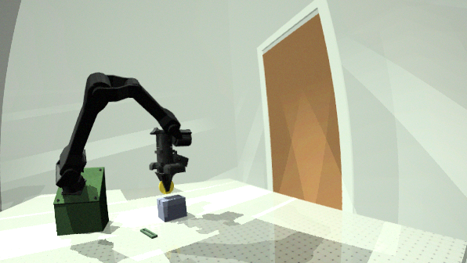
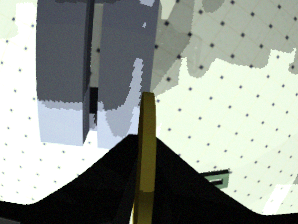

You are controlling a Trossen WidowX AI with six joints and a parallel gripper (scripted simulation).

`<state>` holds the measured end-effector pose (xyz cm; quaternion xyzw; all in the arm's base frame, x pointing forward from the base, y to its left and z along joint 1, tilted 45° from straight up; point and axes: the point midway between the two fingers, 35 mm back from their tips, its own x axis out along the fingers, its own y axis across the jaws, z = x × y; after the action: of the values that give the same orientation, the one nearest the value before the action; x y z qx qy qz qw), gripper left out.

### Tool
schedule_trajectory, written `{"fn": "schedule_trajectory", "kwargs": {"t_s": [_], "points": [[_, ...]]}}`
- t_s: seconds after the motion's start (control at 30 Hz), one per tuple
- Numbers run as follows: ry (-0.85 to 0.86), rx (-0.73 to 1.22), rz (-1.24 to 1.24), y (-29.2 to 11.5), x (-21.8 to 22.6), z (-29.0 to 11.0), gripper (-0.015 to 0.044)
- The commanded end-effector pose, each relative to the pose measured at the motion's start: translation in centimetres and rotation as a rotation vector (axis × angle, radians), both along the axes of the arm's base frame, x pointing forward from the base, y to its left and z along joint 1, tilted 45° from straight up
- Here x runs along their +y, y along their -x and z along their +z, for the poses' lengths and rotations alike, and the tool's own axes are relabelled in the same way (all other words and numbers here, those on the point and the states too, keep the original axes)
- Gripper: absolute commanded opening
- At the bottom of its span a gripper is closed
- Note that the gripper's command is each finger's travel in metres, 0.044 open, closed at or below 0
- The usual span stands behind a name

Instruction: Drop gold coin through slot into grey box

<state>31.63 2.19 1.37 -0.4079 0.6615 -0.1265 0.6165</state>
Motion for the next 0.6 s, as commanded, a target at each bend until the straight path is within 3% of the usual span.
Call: {"fn": "schedule_trajectory", "kwargs": {"t_s": [0.0,0.57], "points": [[-0.003,0.0,-0.005,-0.5,0.7,-0.8,0.0],[0.001,-0.001,0.0,-1.1,2.0,-2.1,0.0]]}}
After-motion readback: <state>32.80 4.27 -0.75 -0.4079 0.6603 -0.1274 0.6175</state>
